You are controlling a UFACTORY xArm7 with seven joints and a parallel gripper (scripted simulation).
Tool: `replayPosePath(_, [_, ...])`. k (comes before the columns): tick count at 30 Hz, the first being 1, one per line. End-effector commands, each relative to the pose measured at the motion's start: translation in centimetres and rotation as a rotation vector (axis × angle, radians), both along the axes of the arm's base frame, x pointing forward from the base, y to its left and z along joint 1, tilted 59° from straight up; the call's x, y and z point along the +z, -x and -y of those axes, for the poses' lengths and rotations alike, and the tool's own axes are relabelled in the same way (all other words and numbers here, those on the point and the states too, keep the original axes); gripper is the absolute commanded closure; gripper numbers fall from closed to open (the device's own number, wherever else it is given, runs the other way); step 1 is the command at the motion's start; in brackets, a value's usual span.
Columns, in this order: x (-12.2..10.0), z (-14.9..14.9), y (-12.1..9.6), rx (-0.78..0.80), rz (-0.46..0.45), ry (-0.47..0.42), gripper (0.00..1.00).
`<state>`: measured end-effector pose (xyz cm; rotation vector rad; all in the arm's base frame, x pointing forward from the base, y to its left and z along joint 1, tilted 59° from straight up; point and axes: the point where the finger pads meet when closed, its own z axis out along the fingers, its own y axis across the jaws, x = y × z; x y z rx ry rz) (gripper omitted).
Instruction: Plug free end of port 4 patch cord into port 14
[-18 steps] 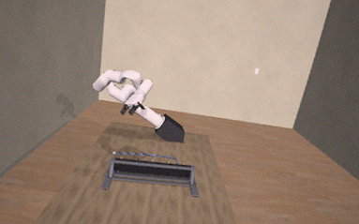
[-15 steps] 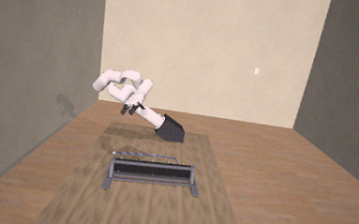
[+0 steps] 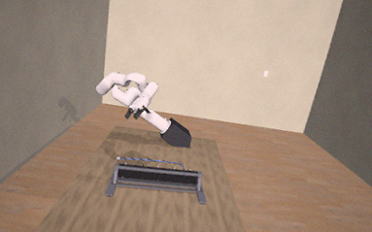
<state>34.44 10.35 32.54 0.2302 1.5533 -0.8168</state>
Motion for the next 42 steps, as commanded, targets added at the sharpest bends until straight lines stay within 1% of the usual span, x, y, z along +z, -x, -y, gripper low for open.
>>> replayPosePath(1, [-0.3,0.8,-0.4,-0.029,-0.012,-0.029,0.00])
replayPosePath(3, [-1.6,3.6,-1.4,-0.128,-0.048,-0.119,0.00])
replayPosePath(5, [-2.2,5.0,-1.8,-0.177,-0.062,-0.164,0.00])
replayPosePath(11, [-4.3,10.0,-2.9,-0.361,-0.093,-0.338,0.00])
replayPosePath(14, [-5.2,12.5,-3.2,-0.451,-0.095,-0.426,0.00])
replayPosePath(16, [-5.2,12.5,-3.2,-0.451,-0.095,-0.426,0.00])
replayPosePath(17, [-6.0,14.7,-3.4,-0.535,-0.090,-0.509,0.00])
replayPosePath(19, [-6.4,15.8,-3.4,-0.576,-0.084,-0.550,0.00])
replayPosePath(23, [-7.4,19.0,-3.4,-0.694,-0.058,-0.669,0.00])
replayPosePath(25, [-7.5,19.6,-3.4,-0.714,-0.052,-0.689,0.00])
replayPosePath(36, [-7.5,19.6,-3.4,-0.714,-0.052,-0.690,0.00])
replayPosePath(37, [-7.5,19.6,-3.4,-0.714,-0.052,-0.690,1.00])
replayPosePath(42, [-7.5,19.6,-3.4,-0.714,-0.052,-0.690,1.00])
